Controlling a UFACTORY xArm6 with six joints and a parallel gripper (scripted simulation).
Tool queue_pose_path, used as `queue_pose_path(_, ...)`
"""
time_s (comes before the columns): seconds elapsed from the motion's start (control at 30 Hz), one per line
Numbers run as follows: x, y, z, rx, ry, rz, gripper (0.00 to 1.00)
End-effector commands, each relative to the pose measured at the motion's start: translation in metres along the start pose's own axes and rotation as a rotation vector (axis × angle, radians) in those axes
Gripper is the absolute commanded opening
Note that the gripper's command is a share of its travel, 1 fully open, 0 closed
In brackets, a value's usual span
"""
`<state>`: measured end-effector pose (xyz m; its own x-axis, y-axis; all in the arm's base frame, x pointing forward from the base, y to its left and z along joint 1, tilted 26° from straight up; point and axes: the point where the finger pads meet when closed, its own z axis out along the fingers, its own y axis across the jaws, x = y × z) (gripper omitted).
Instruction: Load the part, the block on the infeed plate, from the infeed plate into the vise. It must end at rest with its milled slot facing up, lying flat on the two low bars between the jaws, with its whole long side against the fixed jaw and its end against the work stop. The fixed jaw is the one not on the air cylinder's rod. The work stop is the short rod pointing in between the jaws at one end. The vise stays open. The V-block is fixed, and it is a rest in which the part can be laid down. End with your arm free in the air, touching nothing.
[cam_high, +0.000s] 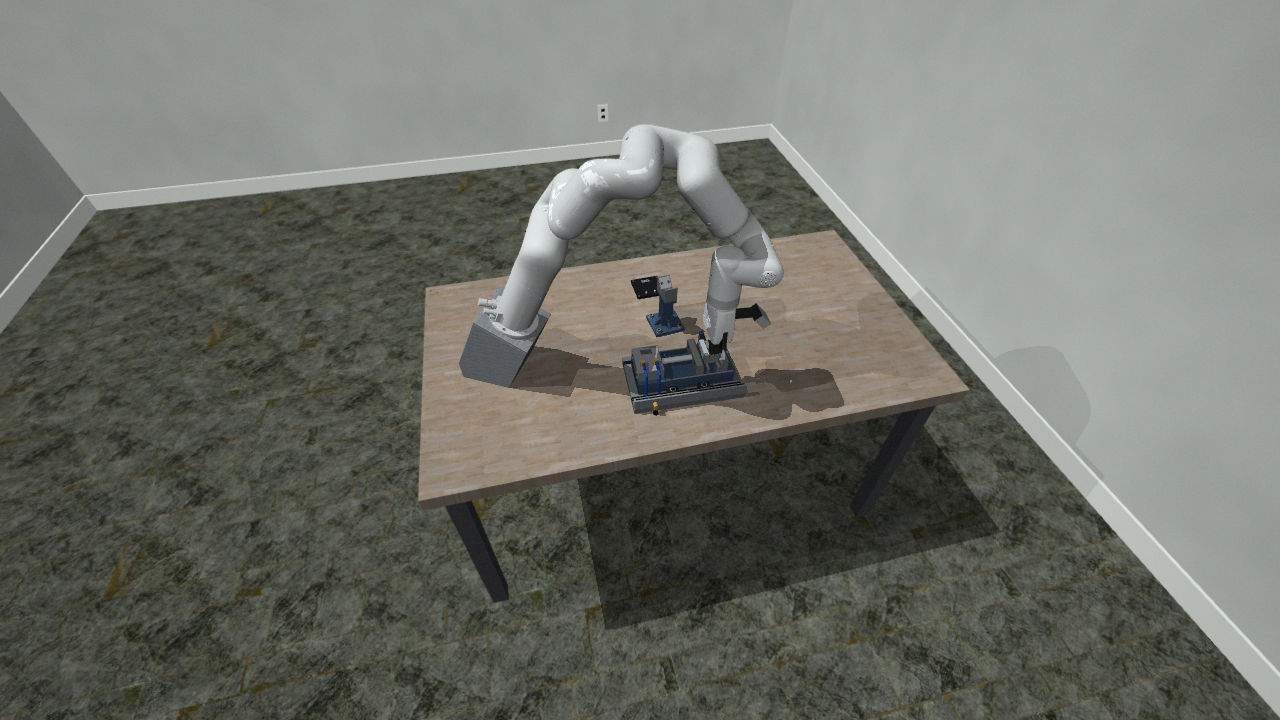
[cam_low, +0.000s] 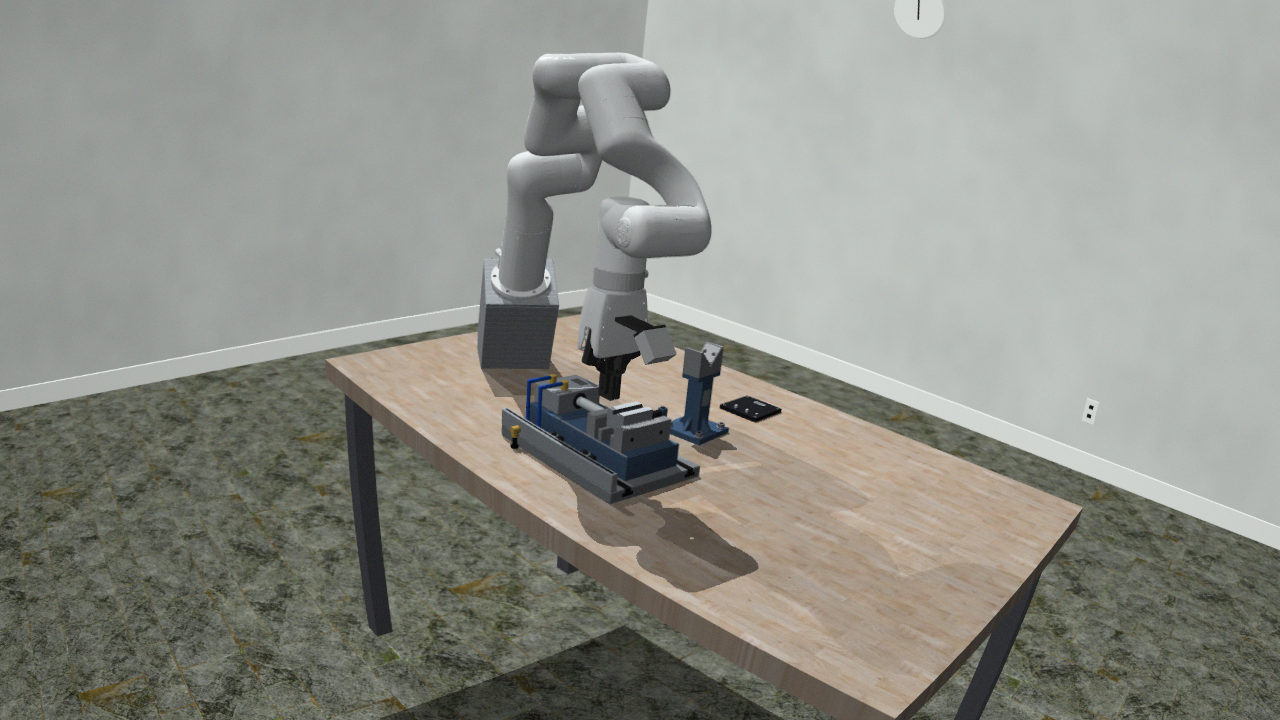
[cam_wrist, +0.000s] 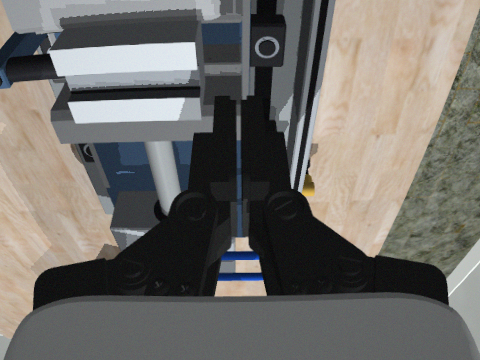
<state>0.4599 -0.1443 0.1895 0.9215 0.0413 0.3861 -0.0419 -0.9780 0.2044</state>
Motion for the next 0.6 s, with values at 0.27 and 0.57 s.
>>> queue_pose_path(0.27, 0.001, 0.0, 0.013, -0.001, 0.003, 0.0, 0.0)
queue_pose_path(0.57, 0.001, 0.0, 0.022, -0.001, 0.003, 0.0, 0.0)
